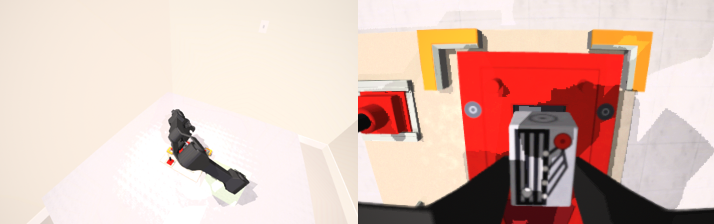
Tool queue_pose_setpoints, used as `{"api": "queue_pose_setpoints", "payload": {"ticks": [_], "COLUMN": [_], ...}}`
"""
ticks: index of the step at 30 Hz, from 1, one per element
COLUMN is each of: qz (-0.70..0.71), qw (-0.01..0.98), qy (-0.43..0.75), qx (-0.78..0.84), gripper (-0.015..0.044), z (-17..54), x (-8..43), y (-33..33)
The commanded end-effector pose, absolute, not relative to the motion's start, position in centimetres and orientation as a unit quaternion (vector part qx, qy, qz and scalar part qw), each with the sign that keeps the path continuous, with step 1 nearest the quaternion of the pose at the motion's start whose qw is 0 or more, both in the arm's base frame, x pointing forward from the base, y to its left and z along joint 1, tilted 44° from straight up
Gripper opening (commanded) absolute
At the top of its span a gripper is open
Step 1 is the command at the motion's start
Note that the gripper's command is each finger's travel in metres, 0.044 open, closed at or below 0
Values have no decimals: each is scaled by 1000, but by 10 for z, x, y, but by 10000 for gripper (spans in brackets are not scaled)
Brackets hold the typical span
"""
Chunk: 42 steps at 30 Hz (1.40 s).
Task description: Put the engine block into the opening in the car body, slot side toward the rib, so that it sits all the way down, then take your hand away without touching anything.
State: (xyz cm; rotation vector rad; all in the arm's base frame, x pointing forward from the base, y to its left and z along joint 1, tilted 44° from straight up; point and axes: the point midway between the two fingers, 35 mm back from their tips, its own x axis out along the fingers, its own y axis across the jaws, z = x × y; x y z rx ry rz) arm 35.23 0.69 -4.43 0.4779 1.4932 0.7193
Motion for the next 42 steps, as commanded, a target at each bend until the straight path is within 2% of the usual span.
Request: {"api": "queue_pose_setpoints", "payload": {"ticks": [1, 42], "qz": [316, 316], "qw": [650, 650], "qy": [657, 657], "qx": [214, 214], "gripper": [159, 159], "z": [-45, -52], "x": [352, 352], "y": [8, 15]}}
